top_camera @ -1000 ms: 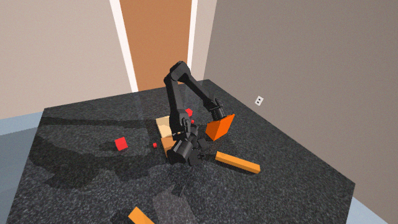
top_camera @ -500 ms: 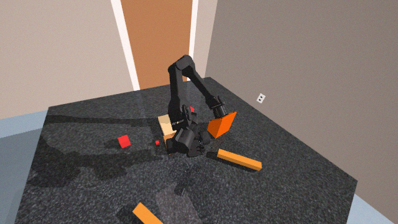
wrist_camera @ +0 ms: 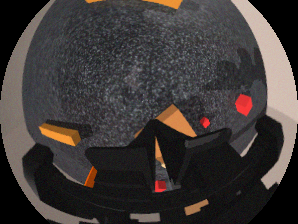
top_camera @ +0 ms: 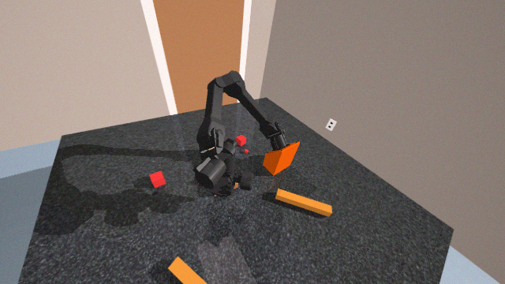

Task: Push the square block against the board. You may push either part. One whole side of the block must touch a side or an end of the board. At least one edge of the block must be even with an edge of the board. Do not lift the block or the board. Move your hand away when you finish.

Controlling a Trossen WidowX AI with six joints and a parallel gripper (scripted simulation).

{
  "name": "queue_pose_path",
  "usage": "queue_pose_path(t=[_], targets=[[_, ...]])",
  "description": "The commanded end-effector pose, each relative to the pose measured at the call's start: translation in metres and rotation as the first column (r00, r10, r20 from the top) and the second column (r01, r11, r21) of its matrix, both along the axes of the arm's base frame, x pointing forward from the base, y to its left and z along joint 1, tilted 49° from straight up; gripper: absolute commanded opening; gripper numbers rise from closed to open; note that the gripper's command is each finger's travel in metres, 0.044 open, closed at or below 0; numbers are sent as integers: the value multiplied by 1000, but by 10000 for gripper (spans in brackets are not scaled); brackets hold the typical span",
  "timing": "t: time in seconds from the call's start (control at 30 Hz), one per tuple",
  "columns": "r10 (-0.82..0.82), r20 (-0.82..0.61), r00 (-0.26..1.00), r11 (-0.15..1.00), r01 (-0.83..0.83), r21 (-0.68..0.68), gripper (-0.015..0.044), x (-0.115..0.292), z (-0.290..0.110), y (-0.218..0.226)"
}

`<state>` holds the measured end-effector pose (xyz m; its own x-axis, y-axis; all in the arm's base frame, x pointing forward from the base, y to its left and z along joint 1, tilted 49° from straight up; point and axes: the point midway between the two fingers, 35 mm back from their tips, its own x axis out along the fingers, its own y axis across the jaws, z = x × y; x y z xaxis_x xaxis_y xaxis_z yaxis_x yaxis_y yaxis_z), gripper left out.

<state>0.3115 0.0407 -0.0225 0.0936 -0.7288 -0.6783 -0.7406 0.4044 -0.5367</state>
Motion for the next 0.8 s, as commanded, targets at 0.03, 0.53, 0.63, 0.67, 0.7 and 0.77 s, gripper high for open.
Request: queue_pose_path(t=[0.03, 0.53, 0.63, 0.67, 0.7, 0.77], targets=[[-116, 129, 985, 993, 114, 23, 0, 12, 12, -8], [-440, 457, 773, 896, 413, 165, 0, 43, 45, -36], [-495, 509, 704, 864, 460, 204, 0, 48, 53, -43], [-512, 526, 679, 853, 474, 218, 0, 49, 55, -45], [-529, 542, 653, 841, 488, 232, 0, 51, 58, -47], [-557, 569, 605, 819, 512, 259, 0, 54, 62, -51]])
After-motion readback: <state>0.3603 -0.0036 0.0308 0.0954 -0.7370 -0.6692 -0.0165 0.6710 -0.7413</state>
